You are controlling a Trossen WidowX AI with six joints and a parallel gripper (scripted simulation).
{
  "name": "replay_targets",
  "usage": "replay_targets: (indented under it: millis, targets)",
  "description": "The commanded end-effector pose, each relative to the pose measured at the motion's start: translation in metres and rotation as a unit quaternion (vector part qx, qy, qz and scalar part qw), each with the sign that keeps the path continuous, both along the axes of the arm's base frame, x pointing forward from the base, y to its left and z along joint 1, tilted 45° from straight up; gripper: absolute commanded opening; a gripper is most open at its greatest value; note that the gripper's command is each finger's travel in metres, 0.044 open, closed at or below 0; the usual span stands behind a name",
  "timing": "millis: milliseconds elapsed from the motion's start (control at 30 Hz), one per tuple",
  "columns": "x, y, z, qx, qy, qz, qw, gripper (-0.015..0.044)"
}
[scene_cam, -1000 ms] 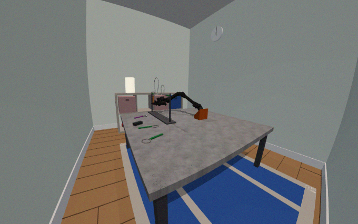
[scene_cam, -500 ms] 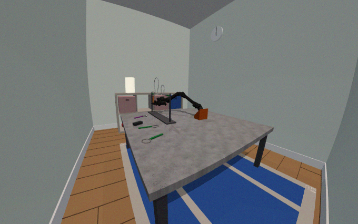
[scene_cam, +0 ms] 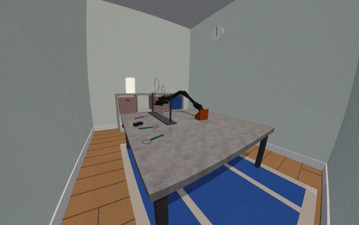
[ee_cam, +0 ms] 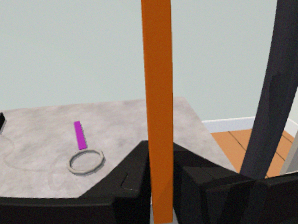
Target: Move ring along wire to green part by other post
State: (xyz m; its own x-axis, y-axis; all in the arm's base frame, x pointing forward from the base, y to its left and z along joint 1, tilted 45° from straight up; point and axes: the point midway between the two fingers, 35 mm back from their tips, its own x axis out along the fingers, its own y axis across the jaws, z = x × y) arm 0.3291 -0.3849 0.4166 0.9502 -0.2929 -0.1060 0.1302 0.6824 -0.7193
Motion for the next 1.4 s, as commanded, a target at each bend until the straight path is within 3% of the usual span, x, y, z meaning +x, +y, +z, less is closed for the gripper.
replay_targets:
  millis: [0,533,1000,1367]
  targets:
    - [-0.009,0.009,0.0,0.003,0.027,-0.026,0.999,-0.015]
    - [-0.037,0.037,-0.004,0.035,0.119,-0.122,0.985,-0.015]
    - [-0.034,0.056,-0.023,0.094,0.118,-0.114,0.982,-0.015]
    - [-0.029,0.082,-0.042,0.19,0.111,-0.099,0.971,-0.015]
